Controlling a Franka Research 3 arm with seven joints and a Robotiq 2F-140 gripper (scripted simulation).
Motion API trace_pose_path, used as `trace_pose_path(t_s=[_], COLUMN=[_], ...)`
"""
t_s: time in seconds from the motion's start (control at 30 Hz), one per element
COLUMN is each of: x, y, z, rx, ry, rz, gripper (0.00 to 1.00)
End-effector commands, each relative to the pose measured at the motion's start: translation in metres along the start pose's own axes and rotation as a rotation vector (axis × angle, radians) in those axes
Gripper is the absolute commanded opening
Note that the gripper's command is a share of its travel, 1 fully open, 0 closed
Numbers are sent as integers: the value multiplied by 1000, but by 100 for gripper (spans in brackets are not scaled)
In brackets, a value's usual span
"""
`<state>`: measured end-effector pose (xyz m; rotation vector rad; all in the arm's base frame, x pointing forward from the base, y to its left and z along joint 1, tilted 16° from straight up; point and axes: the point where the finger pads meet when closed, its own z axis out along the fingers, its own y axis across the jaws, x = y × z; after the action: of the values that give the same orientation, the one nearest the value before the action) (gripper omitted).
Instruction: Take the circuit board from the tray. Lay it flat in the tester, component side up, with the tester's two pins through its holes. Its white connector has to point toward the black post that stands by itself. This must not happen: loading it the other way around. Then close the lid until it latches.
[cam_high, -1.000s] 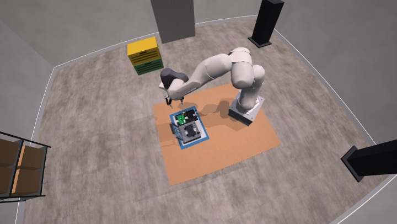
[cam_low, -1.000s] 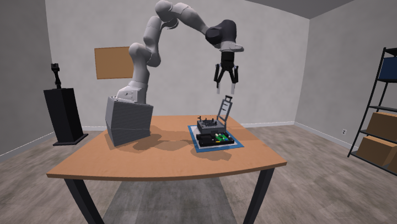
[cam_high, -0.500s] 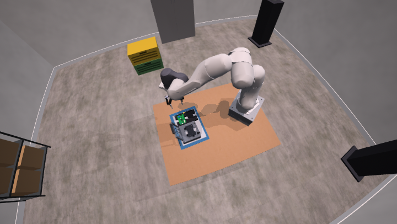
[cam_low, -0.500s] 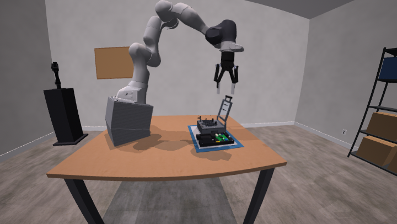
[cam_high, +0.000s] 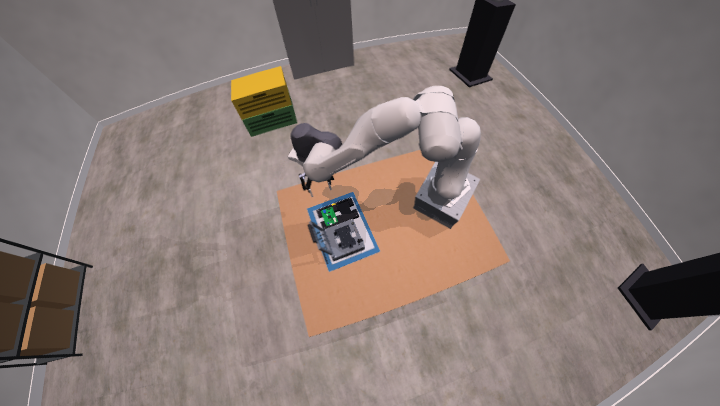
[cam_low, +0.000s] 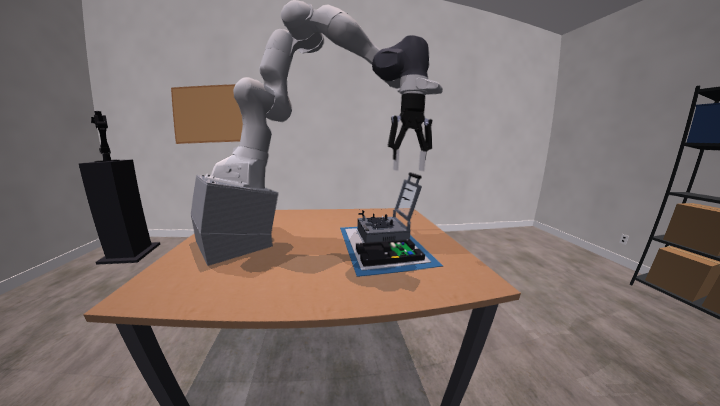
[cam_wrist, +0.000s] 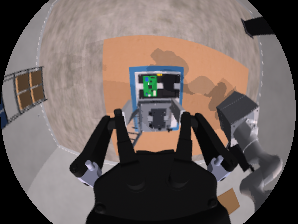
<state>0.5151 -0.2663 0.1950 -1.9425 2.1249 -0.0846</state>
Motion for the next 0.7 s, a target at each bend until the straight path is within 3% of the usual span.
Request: trace_pose_path(t_s=[0.0, 0.33, 0.67], x=[2, 2, 2], y=[-1, -1, -1], z=[1, 11, 42], rx=[4, 4, 4], ry=[0, 0, 0], rz=[-1, -1, -1], gripper=[58, 58, 58])
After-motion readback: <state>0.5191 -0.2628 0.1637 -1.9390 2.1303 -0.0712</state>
